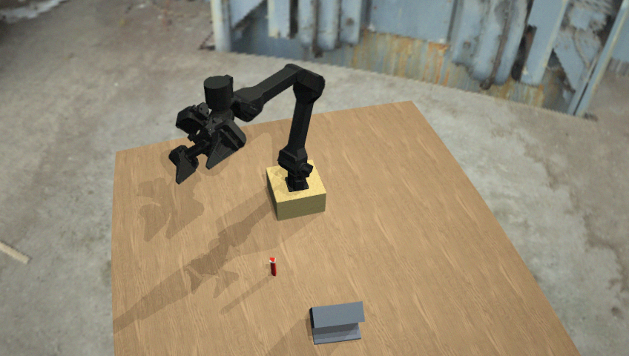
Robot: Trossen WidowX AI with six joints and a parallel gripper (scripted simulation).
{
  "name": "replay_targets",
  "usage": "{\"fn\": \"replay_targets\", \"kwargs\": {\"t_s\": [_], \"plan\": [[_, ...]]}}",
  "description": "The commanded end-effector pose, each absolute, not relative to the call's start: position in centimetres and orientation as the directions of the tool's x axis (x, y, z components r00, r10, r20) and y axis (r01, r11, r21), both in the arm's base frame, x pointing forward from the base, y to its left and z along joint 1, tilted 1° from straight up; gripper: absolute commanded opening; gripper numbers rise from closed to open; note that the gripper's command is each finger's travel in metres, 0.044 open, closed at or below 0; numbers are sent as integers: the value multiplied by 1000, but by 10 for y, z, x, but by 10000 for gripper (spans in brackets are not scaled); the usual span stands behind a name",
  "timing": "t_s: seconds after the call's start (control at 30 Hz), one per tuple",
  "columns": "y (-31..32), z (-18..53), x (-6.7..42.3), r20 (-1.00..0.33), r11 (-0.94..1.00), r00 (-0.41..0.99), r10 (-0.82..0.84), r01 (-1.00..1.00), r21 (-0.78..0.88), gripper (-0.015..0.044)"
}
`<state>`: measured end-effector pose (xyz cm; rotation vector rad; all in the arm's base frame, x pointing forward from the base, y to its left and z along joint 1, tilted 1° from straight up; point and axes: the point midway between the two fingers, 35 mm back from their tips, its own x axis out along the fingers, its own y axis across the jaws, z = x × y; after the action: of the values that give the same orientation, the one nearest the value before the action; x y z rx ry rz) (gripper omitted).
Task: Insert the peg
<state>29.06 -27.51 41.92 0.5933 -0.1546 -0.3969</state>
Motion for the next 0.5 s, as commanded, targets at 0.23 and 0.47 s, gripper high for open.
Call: {"fn": "replay_targets", "kwargs": {"t_s": [0.23,0.47], "plan": [[-279,369,308,-127,804,903,-411,425,416,440],[-277,336,317,-235,841,886,-400,456,292,440]]}}
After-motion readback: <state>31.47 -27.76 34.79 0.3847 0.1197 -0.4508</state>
